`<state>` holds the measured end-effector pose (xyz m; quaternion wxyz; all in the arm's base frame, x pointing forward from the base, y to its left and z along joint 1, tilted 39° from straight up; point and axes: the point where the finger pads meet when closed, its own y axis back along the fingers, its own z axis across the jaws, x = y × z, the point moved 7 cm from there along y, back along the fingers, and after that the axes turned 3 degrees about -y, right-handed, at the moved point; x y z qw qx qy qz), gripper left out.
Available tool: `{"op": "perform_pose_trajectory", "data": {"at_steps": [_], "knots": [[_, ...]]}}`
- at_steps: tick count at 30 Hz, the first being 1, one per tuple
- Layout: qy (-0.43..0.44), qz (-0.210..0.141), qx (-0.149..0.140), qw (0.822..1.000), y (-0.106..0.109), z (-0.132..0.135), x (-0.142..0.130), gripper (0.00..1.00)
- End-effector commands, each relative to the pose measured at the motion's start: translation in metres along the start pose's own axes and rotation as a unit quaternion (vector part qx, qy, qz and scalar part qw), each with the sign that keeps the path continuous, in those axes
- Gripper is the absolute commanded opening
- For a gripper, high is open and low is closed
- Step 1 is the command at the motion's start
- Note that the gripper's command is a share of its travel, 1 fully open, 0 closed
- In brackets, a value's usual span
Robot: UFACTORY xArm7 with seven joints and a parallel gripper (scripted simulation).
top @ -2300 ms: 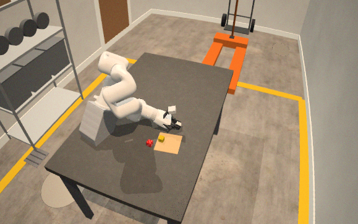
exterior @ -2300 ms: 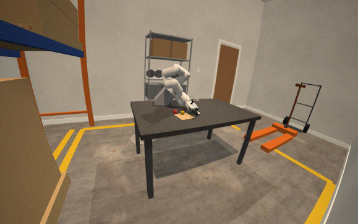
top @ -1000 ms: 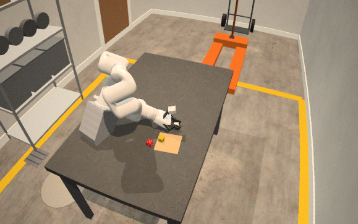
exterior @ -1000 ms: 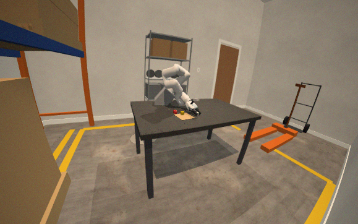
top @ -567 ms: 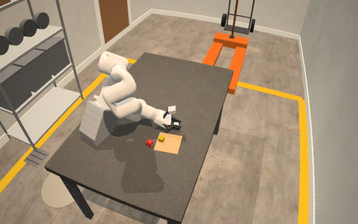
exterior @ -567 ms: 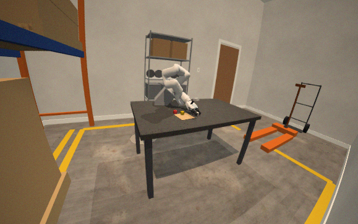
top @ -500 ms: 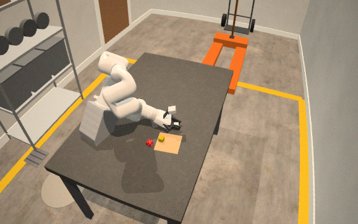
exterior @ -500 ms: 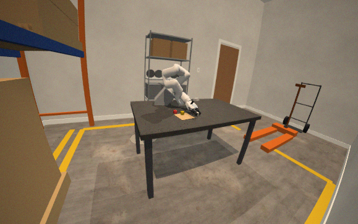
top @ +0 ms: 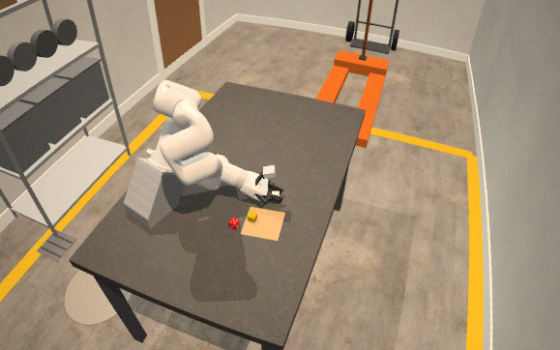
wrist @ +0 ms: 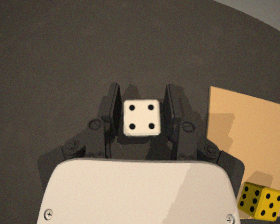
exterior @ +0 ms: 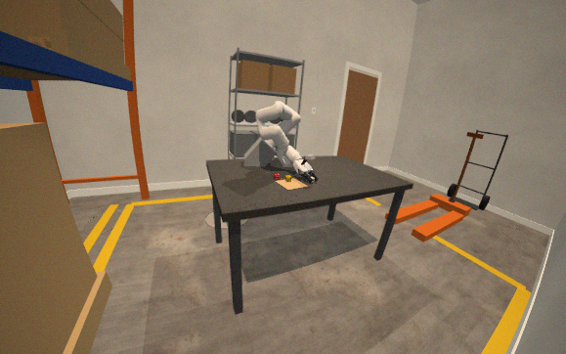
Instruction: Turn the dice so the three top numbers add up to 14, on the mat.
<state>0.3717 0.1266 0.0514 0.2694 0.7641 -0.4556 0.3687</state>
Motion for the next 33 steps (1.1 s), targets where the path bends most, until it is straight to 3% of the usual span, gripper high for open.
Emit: {"op": "perform_pose_trajectory", "data": {"at_steps": [1, 18, 26, 33], "knots": [[0.000, 0.001, 0.000, 1.000, 0.000, 0.000, 0.001, 0.47], [0.000, 0.001, 0.000, 1.000, 0.002, 0.000, 0.001, 0.47], [0.000, 0.001, 0.000, 1.000, 0.017, 0.000, 0.001, 0.47], [0.000, 0.001, 0.000, 1.000, 0.042, 0.000, 0.001, 0.47]]}}
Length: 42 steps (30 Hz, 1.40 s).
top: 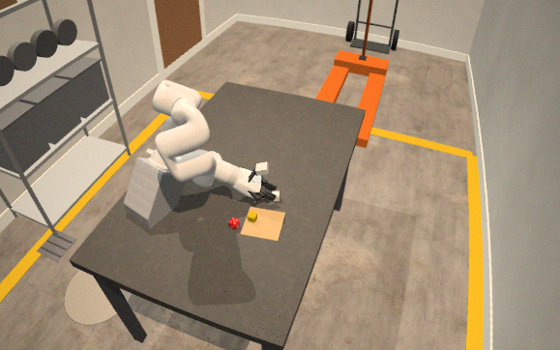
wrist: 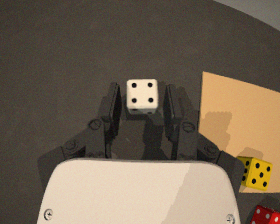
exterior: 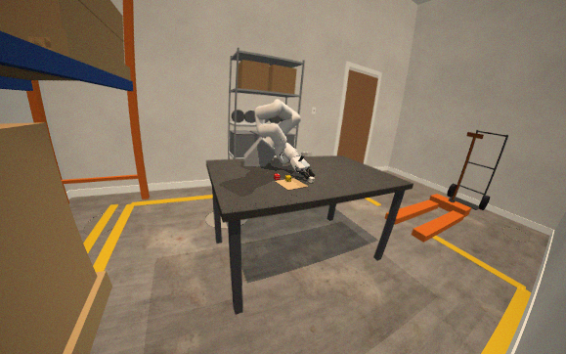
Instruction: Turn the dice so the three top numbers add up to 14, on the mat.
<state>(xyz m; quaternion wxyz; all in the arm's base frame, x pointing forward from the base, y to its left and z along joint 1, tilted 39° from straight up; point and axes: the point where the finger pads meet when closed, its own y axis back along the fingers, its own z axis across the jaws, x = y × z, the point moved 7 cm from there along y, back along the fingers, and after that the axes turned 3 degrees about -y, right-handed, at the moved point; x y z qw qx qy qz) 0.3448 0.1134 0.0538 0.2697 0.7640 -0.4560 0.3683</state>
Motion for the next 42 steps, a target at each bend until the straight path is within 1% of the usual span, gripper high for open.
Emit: {"op": "perform_pose_trajectory", "data": {"at_steps": [1, 5, 13, 17, 25, 27, 31, 36, 39, 42], "knots": [[0.001, 0.001, 0.001, 1.000, 0.014, 0.000, 0.001, 0.47], [0.001, 0.001, 0.001, 1.000, 0.020, 0.000, 0.001, 0.47], [0.001, 0.001, 0.001, 1.000, 0.021, 0.000, 0.003, 0.47], [0.001, 0.001, 0.001, 1.000, 0.026, -0.001, 0.013, 0.47], [0.001, 0.001, 0.001, 1.000, 0.043, -0.002, 0.043, 0.47], [0.001, 0.001, 0.001, 1.000, 0.043, -0.002, 0.043, 0.47], [0.001, 0.001, 0.001, 1.000, 0.047, -0.003, 0.052, 0.47], [0.001, 0.001, 0.001, 1.000, 0.048, -0.003, 0.054, 0.47], [0.000, -0.004, 0.001, 1.000, 0.048, -0.003, 0.054, 0.47], [-0.001, -0.021, 0.003, 1.000, 0.046, -0.003, 0.058, 0.47]]}}
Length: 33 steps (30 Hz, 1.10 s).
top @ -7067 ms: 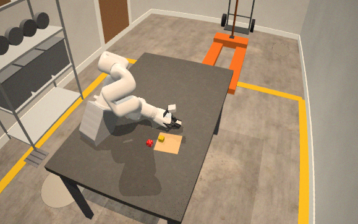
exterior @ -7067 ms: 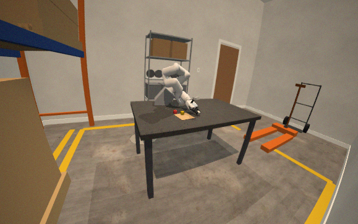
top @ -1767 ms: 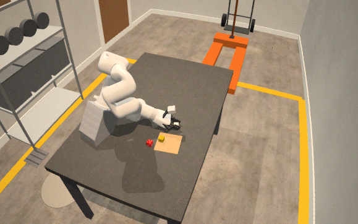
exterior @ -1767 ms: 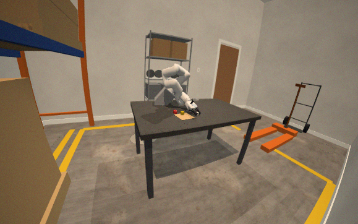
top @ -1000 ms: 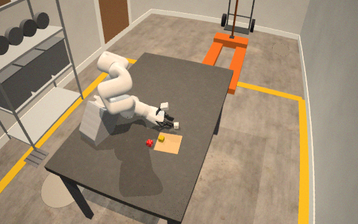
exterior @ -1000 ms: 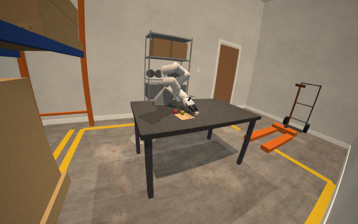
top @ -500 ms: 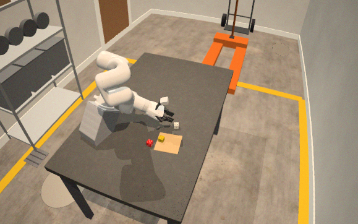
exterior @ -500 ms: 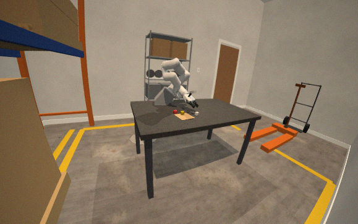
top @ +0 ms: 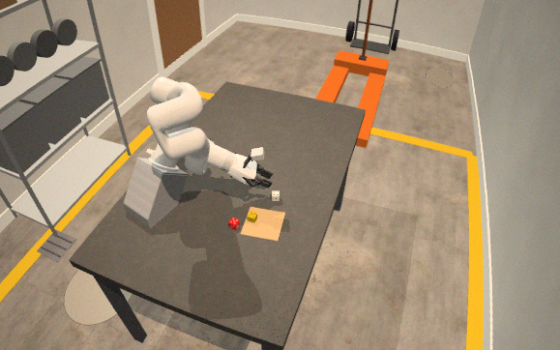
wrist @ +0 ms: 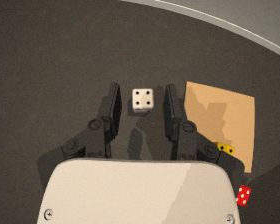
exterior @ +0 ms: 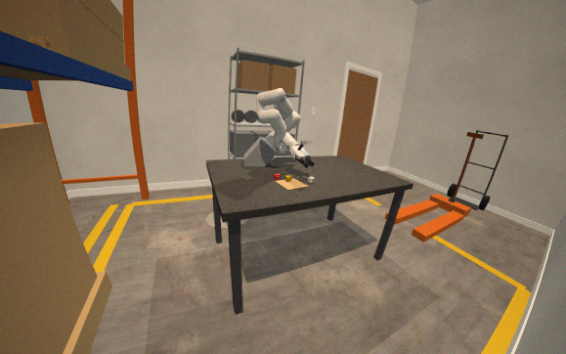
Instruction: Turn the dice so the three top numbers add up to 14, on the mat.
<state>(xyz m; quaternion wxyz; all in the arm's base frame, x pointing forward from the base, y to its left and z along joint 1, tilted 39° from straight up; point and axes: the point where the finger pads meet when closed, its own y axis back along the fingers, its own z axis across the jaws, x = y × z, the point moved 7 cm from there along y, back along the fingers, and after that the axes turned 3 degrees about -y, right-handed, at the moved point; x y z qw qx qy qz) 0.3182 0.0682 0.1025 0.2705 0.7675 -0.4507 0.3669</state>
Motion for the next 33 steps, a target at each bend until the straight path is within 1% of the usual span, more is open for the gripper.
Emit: {"op": "perform_pose_trajectory", "data": {"at_steps": [1, 2, 5, 10, 17, 19, 20, 21, 24, 25, 26, 27, 28, 29, 30, 33], "knots": [[0.000, -0.015, 0.001, 1.000, -0.001, 0.000, 0.004, 0.47], [0.000, -0.015, 0.001, 1.000, -0.001, 0.000, 0.004, 0.47], [0.000, -0.049, -0.002, 0.999, -0.003, 0.000, 0.011, 0.47], [-0.001, -0.138, -0.006, 0.990, -0.011, -0.002, 0.032, 0.47], [-0.001, -0.222, -0.010, 0.975, -0.020, -0.003, 0.051, 0.47], [-0.001, -0.222, -0.010, 0.975, -0.020, -0.003, 0.051, 0.47], [-0.001, -0.248, -0.013, 0.969, -0.023, -0.003, 0.057, 0.47], [-0.001, -0.264, -0.014, 0.964, -0.025, -0.003, 0.061, 0.47], [-0.001, -0.292, -0.014, 0.956, -0.029, -0.004, 0.067, 0.47], [-0.001, -0.295, -0.015, 0.955, -0.029, -0.004, 0.067, 0.47], [0.000, -0.313, -0.017, 0.950, -0.032, -0.004, 0.071, 0.47], [0.000, -0.317, -0.017, 0.948, -0.032, -0.004, 0.072, 0.47], [0.000, -0.332, -0.018, 0.943, -0.035, -0.004, 0.076, 0.47], [0.000, -0.337, -0.018, 0.941, -0.036, -0.004, 0.077, 0.47], [-0.001, -0.351, -0.018, 0.936, -0.038, -0.004, 0.079, 0.47], [0.000, -0.376, -0.020, 0.926, -0.042, -0.004, 0.085, 0.47]]}}
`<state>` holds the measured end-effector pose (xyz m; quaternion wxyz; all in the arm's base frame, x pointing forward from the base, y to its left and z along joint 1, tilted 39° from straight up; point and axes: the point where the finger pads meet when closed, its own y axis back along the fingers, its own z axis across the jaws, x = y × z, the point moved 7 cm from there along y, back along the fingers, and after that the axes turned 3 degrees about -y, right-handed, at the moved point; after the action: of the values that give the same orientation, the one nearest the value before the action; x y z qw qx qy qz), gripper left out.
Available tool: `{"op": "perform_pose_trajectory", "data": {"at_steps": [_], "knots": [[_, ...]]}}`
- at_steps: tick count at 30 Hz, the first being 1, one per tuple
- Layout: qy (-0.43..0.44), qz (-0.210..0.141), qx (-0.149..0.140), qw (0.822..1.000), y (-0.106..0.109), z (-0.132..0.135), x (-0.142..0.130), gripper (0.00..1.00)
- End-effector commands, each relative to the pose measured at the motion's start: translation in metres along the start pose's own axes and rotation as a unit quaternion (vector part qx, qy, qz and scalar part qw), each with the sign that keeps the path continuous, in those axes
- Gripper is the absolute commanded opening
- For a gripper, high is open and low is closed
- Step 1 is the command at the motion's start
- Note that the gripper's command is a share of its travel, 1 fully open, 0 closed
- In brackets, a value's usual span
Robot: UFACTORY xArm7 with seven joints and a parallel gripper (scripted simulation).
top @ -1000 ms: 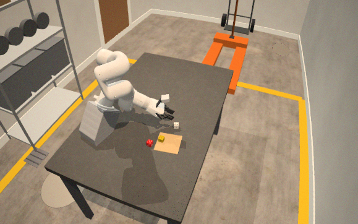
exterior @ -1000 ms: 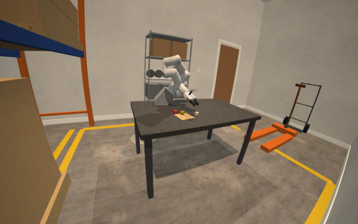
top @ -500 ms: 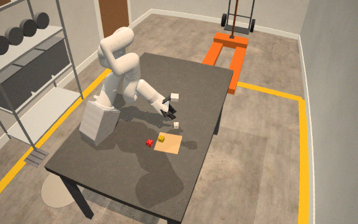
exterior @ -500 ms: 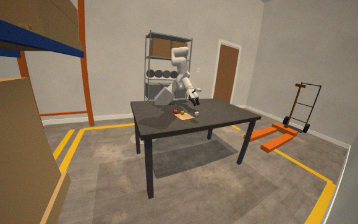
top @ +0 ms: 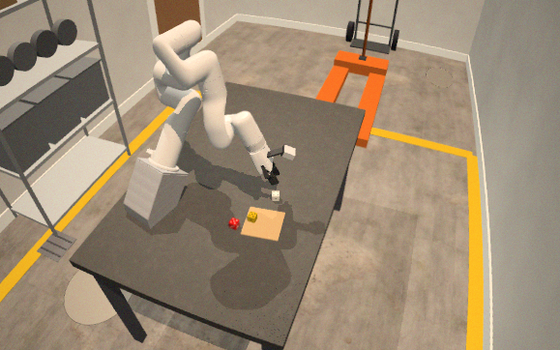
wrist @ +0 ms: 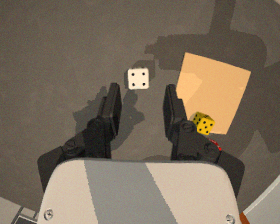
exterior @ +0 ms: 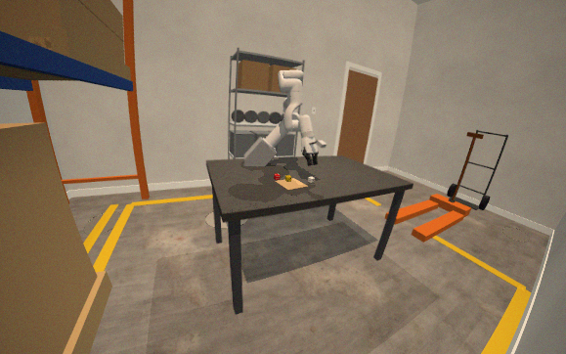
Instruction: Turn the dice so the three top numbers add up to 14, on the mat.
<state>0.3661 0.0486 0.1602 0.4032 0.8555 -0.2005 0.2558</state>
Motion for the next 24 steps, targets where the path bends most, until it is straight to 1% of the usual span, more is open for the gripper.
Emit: {"op": "perform_pose_trajectory", "data": {"at_steps": [1, 4, 8, 9, 12, 14, 17, 22, 23, 24], "knots": [[-0.002, -0.084, 0.017, 0.996, -0.002, -0.001, 0.022, 0.47], [-0.001, -0.089, 0.016, 0.996, -0.002, -0.001, 0.023, 0.47], [0.000, -0.152, 0.013, 0.988, -0.004, -0.002, 0.038, 0.47], [0.000, -0.154, 0.012, 0.988, -0.004, -0.002, 0.039, 0.47], [0.001, -0.189, 0.013, 0.982, -0.005, -0.003, 0.048, 0.47], [0.001, -0.203, 0.011, 0.979, -0.006, -0.003, 0.051, 0.47], [0.001, -0.214, 0.009, 0.977, -0.006, -0.003, 0.054, 0.47], [0.001, -0.216, 0.009, 0.976, -0.006, -0.002, 0.054, 0.47], [0.001, -0.216, 0.009, 0.976, -0.006, -0.002, 0.054, 1.00], [0.001, -0.216, 0.009, 0.976, -0.006, -0.002, 0.054, 1.00]]}}
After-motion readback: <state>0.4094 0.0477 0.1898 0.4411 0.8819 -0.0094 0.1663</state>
